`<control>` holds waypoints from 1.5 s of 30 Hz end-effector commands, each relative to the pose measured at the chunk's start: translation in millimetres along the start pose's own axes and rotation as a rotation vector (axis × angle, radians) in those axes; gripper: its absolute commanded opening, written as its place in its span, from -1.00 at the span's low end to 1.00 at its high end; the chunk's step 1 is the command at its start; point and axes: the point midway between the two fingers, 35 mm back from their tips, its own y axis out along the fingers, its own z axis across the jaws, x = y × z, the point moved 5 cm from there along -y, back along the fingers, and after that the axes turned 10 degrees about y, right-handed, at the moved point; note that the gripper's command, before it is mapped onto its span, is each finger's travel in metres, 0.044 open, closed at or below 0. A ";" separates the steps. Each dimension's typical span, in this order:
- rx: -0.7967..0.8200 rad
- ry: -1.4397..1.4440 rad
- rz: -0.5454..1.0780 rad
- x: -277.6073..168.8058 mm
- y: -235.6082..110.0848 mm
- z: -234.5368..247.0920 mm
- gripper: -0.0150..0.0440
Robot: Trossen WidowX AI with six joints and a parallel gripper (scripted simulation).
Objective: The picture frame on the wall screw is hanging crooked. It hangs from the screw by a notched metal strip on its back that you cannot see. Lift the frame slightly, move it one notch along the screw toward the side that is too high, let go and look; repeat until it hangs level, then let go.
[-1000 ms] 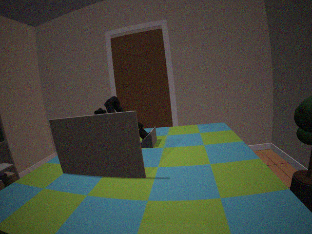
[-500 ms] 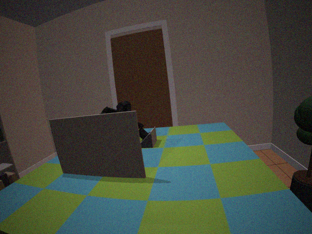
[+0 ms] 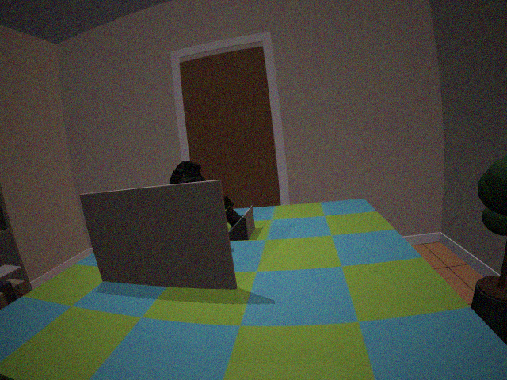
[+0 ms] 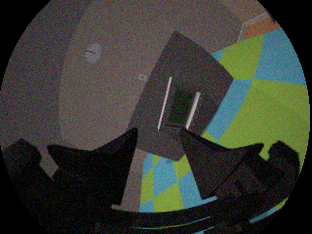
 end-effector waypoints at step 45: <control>-0.012 -0.012 0.000 0.1 -6.6 -2.7 0.39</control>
